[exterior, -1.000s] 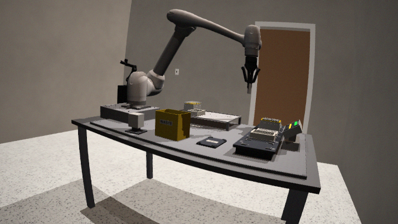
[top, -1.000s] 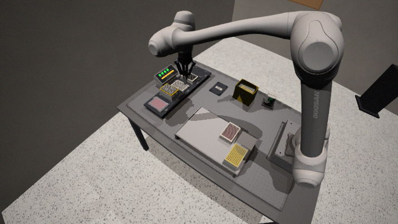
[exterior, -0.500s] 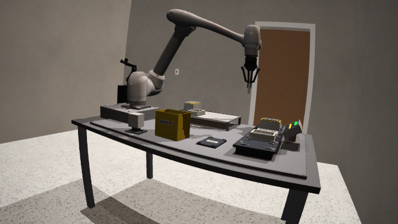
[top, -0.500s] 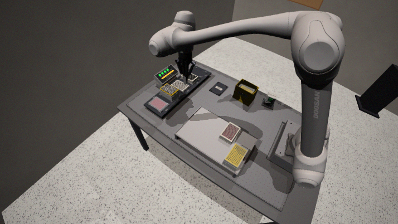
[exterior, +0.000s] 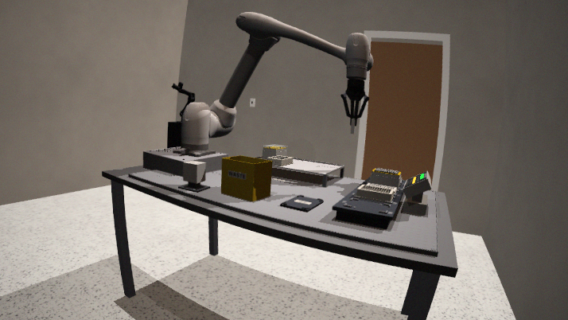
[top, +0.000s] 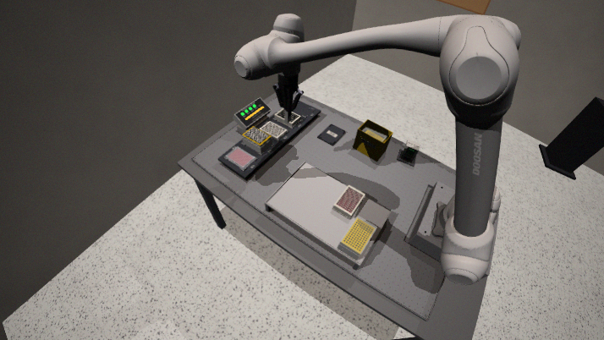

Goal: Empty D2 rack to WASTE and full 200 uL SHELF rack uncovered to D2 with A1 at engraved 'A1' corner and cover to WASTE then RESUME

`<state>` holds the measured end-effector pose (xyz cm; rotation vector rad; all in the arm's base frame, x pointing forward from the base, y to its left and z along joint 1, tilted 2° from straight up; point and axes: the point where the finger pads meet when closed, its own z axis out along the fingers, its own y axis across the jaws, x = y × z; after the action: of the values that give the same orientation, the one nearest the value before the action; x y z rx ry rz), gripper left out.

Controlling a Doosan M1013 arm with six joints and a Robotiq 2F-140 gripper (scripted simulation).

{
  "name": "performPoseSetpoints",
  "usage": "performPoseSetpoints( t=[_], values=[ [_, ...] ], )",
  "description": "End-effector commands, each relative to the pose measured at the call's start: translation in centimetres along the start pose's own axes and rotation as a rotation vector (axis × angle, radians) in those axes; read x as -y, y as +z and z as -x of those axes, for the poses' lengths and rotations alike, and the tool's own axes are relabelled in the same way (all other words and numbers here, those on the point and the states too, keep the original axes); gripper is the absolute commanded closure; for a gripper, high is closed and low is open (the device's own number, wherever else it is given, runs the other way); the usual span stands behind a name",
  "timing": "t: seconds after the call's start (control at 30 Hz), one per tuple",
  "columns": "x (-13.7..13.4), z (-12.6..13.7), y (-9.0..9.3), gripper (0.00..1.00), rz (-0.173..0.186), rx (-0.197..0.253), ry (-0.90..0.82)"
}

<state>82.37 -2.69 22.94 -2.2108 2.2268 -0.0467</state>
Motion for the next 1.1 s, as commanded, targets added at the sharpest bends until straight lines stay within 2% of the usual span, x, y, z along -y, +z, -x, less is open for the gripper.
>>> performPoseSetpoints(
  t=[0.0,0.07,1.07],
  values=[
    [-0.2,-1.4,0.0,1.0,0.0,0.0,0.0],
    [-0.2,-1.4,0.0,1.0,0.0,0.0,0.0],
    [-2.2,-15.2,0.0,1.0,0.0,0.0,0.0]
  ],
)
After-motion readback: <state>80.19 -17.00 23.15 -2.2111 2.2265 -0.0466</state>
